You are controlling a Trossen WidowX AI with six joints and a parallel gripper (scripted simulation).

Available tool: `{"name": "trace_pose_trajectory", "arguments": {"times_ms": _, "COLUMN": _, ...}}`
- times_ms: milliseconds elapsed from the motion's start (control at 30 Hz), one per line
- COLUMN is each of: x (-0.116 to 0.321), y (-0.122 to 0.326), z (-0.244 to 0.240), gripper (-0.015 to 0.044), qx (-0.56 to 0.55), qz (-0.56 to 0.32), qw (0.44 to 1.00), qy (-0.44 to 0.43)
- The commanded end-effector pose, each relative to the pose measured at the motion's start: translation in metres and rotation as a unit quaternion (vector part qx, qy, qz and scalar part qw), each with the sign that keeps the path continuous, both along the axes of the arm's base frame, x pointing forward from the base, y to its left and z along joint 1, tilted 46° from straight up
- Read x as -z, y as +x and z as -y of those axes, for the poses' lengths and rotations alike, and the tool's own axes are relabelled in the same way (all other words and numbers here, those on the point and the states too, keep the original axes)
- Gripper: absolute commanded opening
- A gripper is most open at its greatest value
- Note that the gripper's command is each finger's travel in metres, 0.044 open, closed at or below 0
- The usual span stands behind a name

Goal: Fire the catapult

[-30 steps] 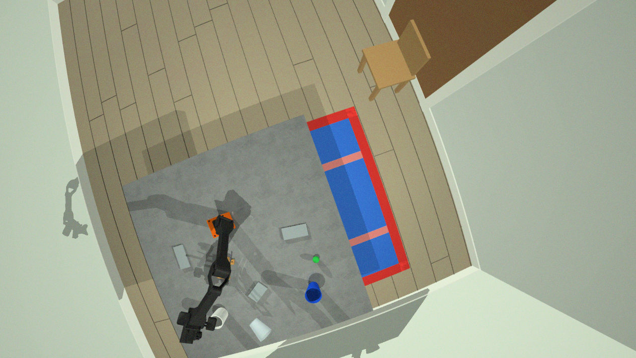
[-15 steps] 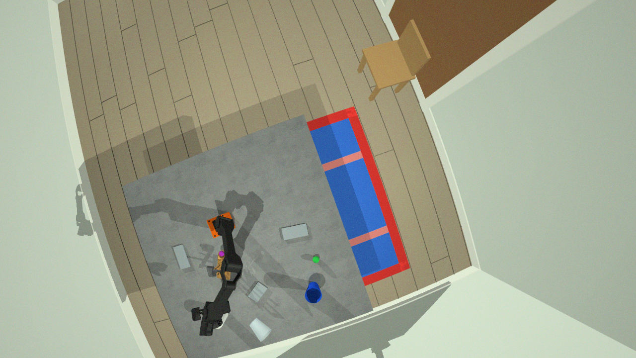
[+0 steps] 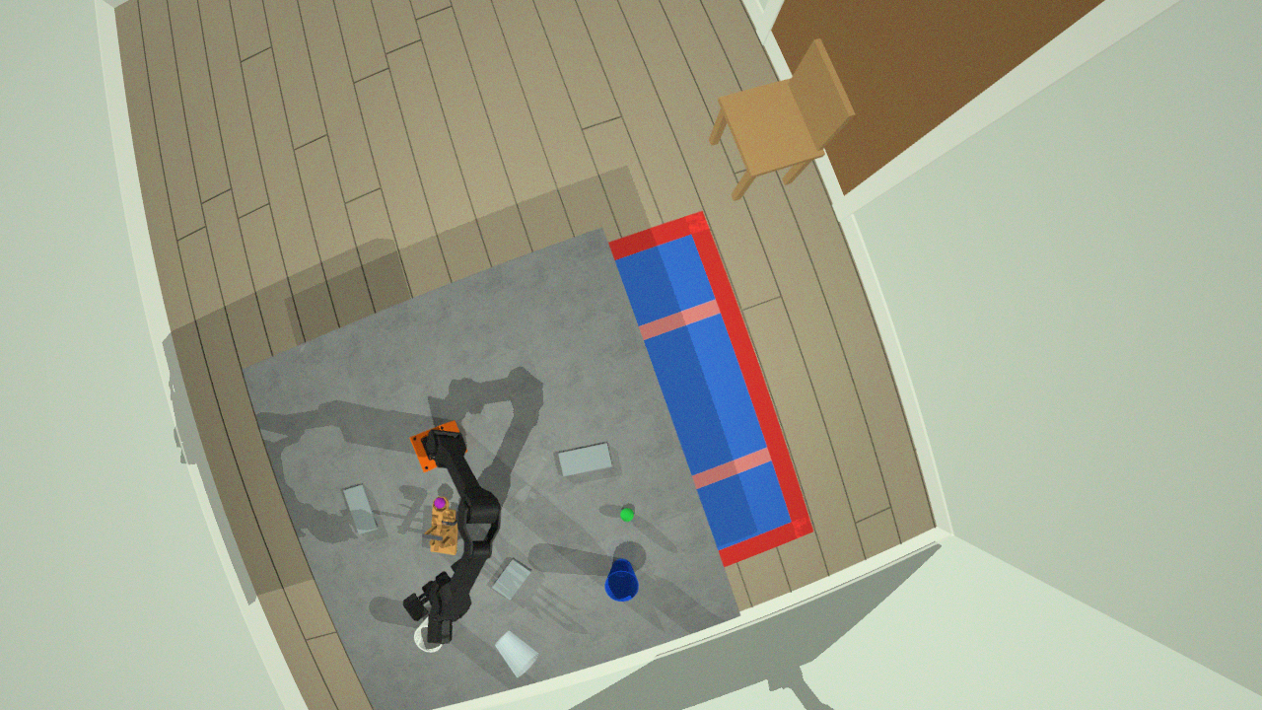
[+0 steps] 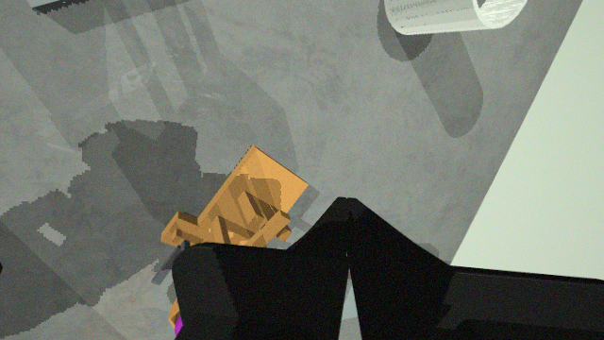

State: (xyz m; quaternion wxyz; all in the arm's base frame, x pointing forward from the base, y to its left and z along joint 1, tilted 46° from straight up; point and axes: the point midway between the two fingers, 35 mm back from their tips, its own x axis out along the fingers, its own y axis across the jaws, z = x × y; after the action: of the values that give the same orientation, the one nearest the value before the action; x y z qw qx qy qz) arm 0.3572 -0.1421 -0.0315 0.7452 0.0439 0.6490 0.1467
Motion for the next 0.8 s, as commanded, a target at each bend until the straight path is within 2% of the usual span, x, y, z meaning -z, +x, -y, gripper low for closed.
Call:
{"name": "trace_pose_trajectory", "arguments": {"times_ms": 0, "x": -0.005, "y": -0.013, "z": -0.015, "gripper": 0.0000, "qx": -0.055, "qz": -0.009, "qw": 0.998, "qy": -0.012}}
{"name": "trace_pose_trajectory", "arguments": {"times_ms": 400, "x": -0.013, "y": -0.063, "z": -0.057, "gripper": 0.0000, "qx": -0.248, "qz": -0.045, "qw": 0.967, "qy": -0.034}}
{"name": "trace_pose_trajectory", "arguments": {"times_ms": 767, "x": -0.020, "y": -0.114, "z": -0.085, "gripper": 0.0000, "qx": -0.421, "qz": -0.077, "qw": 0.903, "qy": -0.038}}
